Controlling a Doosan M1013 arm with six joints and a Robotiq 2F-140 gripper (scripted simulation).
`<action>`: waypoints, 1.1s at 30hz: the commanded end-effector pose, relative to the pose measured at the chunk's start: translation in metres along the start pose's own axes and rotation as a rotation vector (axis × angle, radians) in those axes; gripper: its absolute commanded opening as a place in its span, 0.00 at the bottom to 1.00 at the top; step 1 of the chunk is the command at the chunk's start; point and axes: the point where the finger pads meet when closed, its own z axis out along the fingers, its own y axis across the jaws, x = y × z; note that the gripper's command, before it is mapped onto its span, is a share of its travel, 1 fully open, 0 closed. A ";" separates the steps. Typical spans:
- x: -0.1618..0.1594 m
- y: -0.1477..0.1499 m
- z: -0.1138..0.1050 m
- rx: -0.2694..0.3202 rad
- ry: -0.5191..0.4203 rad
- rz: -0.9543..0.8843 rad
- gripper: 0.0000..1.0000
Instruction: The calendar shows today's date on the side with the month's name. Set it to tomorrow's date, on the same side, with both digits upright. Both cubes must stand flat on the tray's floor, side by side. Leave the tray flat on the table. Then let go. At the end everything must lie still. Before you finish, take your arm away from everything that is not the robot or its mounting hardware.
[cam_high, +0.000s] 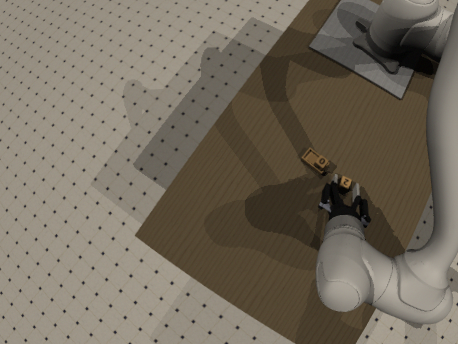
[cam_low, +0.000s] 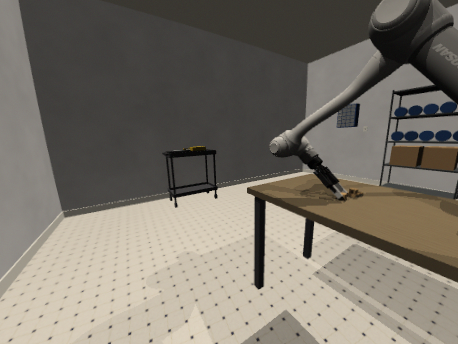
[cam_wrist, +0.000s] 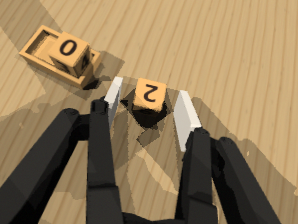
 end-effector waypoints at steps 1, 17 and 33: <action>0.005 0.000 -0.005 0.000 0.000 0.000 0.40; 0.037 0.000 -0.037 0.000 0.000 0.000 0.40; 0.046 0.000 -0.046 0.000 -0.016 0.000 0.40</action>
